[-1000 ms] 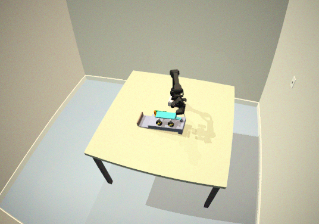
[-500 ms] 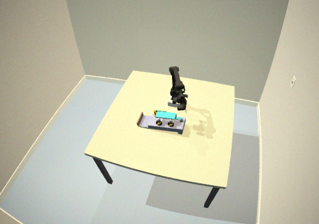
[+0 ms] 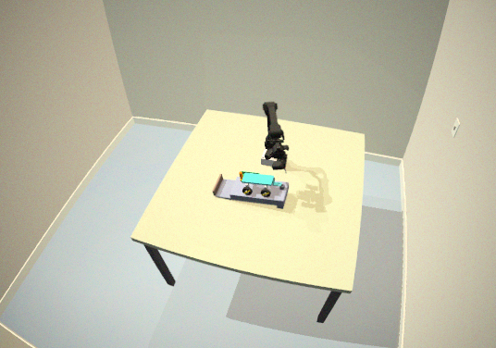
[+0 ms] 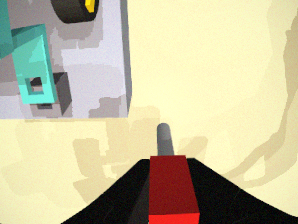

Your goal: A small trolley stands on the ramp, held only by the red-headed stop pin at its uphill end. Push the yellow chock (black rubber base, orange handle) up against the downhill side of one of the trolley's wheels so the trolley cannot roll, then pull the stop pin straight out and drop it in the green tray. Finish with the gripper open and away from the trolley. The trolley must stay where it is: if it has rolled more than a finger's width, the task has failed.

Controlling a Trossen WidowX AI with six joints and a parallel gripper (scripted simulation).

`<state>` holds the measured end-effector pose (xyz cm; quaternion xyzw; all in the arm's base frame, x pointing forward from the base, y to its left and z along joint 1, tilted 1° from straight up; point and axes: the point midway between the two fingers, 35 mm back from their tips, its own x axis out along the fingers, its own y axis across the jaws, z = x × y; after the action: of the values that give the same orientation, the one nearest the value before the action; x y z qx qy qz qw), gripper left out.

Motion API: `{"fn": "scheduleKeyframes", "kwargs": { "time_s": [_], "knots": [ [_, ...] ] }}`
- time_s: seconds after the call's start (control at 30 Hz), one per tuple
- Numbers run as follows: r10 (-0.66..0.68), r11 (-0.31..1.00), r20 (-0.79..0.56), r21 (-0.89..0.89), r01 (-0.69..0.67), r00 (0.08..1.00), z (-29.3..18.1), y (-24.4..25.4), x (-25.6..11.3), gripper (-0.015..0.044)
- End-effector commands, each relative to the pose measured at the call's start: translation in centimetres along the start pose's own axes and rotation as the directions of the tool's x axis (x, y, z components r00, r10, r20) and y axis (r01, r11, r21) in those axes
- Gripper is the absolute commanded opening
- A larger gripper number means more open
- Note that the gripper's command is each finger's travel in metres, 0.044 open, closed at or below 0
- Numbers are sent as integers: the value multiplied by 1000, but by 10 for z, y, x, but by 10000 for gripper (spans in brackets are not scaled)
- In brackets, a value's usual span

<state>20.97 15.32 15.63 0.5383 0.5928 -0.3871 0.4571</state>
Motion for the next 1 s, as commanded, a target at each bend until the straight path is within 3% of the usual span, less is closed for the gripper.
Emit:
{"fn": "scheduleKeyframes", "kwargs": {
  "time_s": [0.0,0.97],
  "knots": [
    [-6,1000,-1,-1,6,1000,16,-1,-1,0],
    [-5,1000,8,-2,5,1000,130,3,-18,0]
  ]
}}
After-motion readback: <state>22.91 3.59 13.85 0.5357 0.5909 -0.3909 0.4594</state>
